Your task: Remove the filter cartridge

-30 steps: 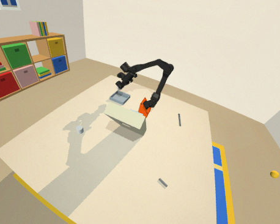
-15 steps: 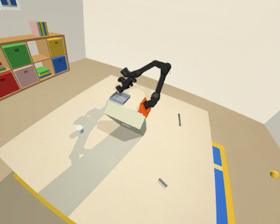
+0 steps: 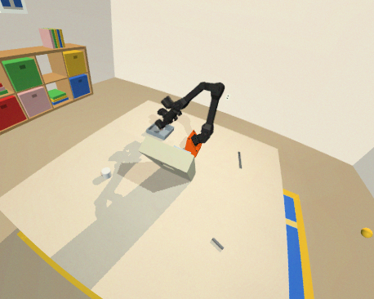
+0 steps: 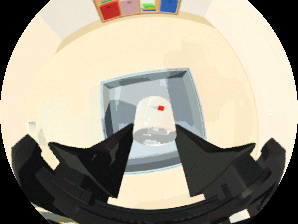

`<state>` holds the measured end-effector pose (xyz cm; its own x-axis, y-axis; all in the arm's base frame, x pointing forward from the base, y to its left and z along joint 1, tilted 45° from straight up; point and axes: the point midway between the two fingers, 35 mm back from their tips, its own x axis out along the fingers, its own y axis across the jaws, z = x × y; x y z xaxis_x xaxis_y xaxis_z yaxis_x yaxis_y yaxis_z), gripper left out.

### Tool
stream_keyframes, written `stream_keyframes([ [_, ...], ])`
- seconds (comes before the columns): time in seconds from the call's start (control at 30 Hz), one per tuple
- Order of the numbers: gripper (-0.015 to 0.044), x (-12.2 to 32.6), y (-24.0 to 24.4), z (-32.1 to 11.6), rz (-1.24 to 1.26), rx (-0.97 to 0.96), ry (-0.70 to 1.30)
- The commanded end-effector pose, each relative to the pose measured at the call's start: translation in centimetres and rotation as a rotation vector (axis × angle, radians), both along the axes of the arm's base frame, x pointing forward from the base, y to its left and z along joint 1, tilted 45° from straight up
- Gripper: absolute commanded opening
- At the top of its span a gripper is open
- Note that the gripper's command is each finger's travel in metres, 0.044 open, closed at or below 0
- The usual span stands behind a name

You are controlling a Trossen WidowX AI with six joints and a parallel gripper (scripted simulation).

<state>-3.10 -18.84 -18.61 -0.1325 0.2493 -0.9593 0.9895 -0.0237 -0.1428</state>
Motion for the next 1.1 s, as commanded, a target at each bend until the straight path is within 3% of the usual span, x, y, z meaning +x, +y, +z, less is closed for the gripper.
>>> stream_keyframes([
  [0.0, 0.0210, 0.0, 0.0, 0.0, 0.000, -0.001, 0.000],
  [0.3, 0.0440, 0.0, 0.0, 0.0, 0.000, -0.001, 0.000],
  [0.43, 0.0440, 0.0, -0.3, 0.2, 0.000, -0.001, 0.000],
  [0.63, 0.0440, 0.6, -4.9, 5.1, 0.000, 0.000, -0.001],
  [1.07, 0.0440, 0.4, -4.6, 4.1, 0.005, -0.014, 0.002],
])
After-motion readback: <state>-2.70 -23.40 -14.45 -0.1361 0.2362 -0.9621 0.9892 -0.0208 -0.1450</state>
